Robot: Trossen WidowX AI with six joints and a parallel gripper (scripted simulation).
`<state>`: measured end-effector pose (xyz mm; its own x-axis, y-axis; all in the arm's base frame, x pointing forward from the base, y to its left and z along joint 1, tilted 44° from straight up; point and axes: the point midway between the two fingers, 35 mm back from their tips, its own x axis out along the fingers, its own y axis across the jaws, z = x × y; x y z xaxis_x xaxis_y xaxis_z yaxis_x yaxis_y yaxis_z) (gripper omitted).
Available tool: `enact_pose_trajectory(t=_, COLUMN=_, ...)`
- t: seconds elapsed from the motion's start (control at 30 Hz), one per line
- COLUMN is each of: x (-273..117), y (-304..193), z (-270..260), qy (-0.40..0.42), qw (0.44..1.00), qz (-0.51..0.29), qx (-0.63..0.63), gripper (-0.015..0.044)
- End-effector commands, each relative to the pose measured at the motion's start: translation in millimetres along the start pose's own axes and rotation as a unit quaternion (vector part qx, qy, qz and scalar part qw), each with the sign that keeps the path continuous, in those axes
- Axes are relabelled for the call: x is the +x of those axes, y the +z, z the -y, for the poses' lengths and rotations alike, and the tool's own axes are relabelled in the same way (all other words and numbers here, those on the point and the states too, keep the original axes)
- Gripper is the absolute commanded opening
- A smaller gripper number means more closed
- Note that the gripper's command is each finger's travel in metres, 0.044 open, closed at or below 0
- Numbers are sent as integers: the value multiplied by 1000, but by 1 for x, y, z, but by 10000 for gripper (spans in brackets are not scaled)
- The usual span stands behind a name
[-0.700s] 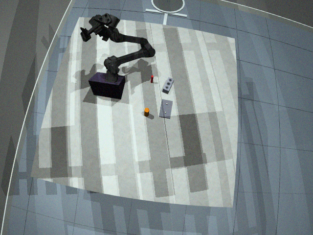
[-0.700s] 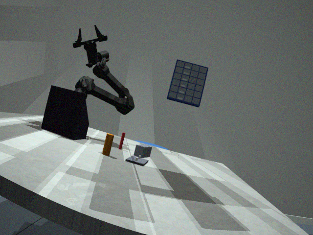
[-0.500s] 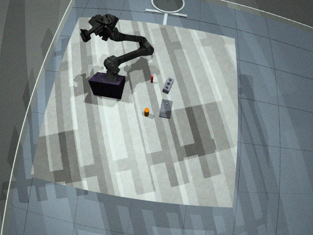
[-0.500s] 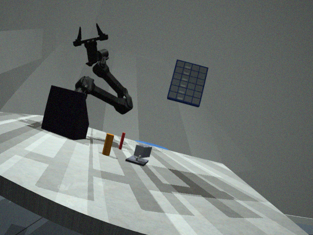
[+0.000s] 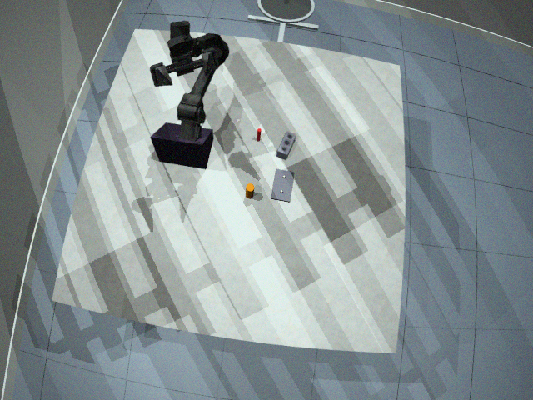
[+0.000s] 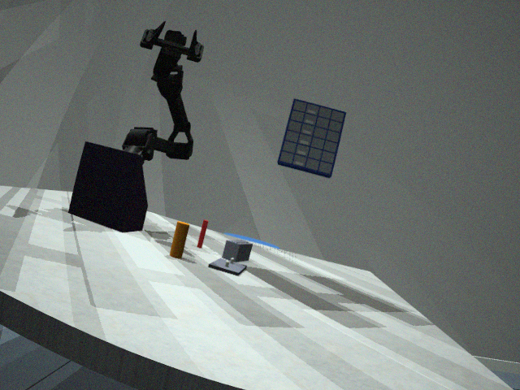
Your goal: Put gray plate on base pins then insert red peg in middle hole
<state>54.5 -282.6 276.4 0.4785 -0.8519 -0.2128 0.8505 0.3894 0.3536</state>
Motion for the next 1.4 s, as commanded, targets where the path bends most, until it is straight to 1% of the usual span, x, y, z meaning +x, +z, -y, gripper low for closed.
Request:
enact_pose_trajectory(t=0.0, x=34, y=-35, z=-45, qy=99, qw=987, qz=-104, qx=-73, gripper=440)
enact_pose_trajectory(t=0.13, x=47, y=-66, z=-83, qy=173, qw=963, qz=-171, qx=-112, gripper=440)
enact_pose_trajectory(t=0.27, x=54, y=-96, z=-119, qy=246, qw=927, qz=-226, qx=-173, gripper=440)
enact_pose_trajectory(t=0.33, x=55, y=-114, z=-140, qy=288, qw=900, qz=-253, qx=-206, gripper=440)
enact_pose_trajectory(t=0.47, x=50, y=-157, z=-187, qy=381, qw=829, qz=-307, qx=-271, gripper=440)
enact_pose_trajectory(t=0.6, x=40, y=-185, z=-215, qy=440, qw=772, qz=-332, qx=-317, gripper=440)
enact_pose_trajectory(t=0.67, x=30, y=-205, z=-233, qy=483, qw=725, qz=-345, qx=-350, gripper=440)
enact_pose_trajectory(t=0.8, x=-4, y=-253, z=-271, qy=576, qw=605, qz=-365, qx=-411, gripper=440)
enact_pose_trajectory(t=0.97, x=-49, y=-300, z=-302, qy=674, qw=447, qz=-358, qx=-466, gripper=440)
enact_pose_trajectory(t=1.1, x=-102, y=-342, z=-313, qy=755, qw=285, qz=-330, qx=-490, gripper=440)
enact_pose_trajectory(t=1.17, x=-124, y=-357, z=-315, qy=782, qw=219, qz=-315, qx=-491, gripper=440)
enact_pose_trajectory(t=1.2, x=-132, y=-362, z=-315, qy=792, qw=194, qz=-309, qx=-490, gripper=440)
enact_pose_trajectory(t=1.23, x=-136, y=-365, z=-315, qy=796, qw=183, qz=-306, qx=-490, gripper=440)
enact_pose_trajectory(t=1.37, x=-138, y=-364, z=-318, qy=797, qw=181, qz=-305, qx=-490, gripper=440)
